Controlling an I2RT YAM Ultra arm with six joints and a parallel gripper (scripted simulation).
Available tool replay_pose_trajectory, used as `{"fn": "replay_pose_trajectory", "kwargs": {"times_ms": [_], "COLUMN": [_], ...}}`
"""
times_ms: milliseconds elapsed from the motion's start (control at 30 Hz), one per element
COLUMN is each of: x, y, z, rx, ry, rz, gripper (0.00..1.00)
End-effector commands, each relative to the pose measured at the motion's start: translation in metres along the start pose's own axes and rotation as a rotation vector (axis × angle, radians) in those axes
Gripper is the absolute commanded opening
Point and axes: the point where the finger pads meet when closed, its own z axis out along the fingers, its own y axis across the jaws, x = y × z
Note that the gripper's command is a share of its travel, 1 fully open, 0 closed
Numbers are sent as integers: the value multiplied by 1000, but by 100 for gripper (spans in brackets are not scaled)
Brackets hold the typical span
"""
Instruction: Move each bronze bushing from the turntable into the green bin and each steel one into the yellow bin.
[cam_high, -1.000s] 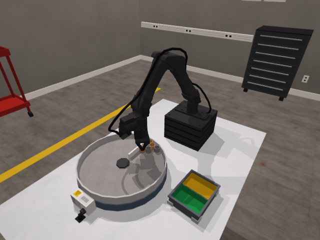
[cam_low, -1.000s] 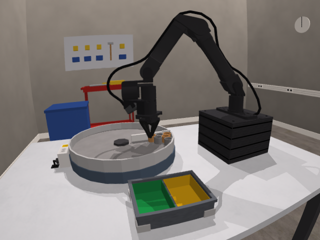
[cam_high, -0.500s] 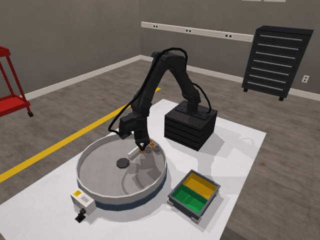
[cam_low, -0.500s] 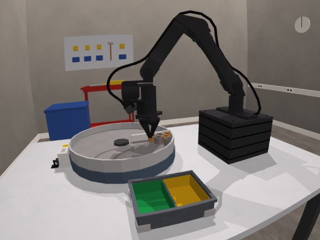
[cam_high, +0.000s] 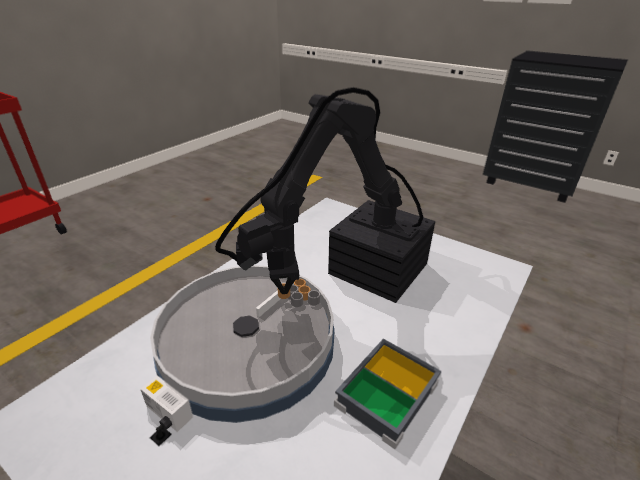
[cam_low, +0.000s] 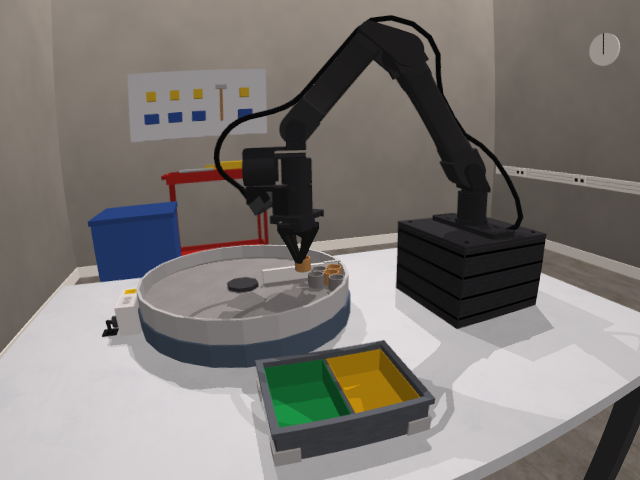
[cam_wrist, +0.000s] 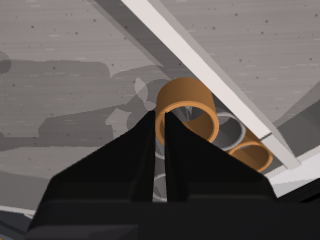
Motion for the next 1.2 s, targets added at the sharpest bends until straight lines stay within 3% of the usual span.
{"fn": "replay_pose_trajectory", "kwargs": {"times_ms": [0,267,1167], "x": [-10,-9,-11], "y": [4,4,5], "z": [-32,-50,-50], "rx": [-7,-7,-11], "ry": [-38,-38,-44], "rz": [3,3,3], "gripper": [0,0,0]}}
